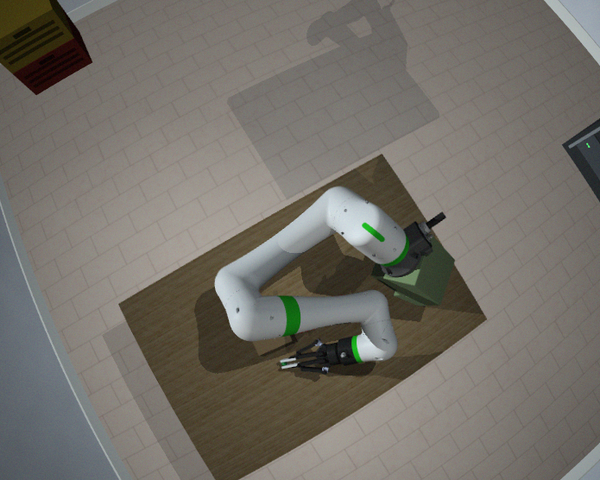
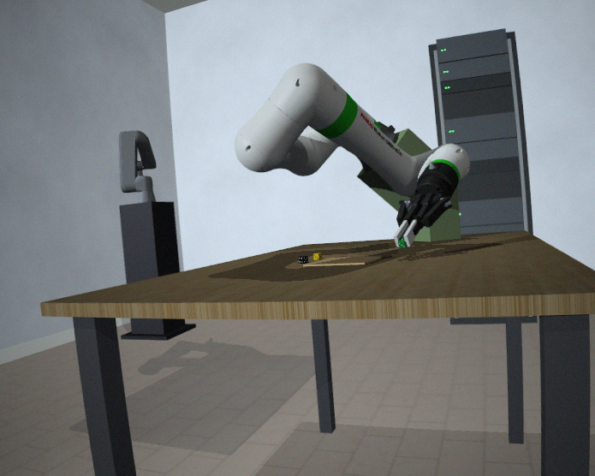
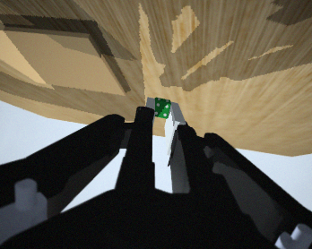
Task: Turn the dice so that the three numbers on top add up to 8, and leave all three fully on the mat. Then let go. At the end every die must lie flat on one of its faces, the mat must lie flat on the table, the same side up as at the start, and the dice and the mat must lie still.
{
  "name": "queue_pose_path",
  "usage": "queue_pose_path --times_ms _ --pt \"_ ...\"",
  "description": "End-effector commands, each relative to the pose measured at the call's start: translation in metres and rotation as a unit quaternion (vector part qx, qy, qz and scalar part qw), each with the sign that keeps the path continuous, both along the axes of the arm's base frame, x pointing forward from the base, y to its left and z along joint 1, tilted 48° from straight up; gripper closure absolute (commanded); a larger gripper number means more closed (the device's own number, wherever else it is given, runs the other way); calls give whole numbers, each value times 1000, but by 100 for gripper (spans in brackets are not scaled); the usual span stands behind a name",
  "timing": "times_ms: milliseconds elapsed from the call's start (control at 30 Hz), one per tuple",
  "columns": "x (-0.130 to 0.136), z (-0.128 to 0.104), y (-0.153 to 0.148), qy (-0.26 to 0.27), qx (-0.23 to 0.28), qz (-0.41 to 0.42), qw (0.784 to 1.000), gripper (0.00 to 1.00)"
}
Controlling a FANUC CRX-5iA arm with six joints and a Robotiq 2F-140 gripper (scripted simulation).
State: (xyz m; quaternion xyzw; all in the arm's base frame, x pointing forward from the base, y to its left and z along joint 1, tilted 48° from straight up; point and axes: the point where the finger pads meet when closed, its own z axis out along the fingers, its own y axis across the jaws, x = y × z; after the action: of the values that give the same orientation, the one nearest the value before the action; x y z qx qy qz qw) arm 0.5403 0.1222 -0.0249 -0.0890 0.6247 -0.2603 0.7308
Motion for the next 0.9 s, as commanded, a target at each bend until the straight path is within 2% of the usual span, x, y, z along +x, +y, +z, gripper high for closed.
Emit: queue_pose_path --times_ms 0,867 --pt "5 -6 -4 0 -1 3 1000 93" --pt "7 -8 -6 0 -1 3 1000 93"
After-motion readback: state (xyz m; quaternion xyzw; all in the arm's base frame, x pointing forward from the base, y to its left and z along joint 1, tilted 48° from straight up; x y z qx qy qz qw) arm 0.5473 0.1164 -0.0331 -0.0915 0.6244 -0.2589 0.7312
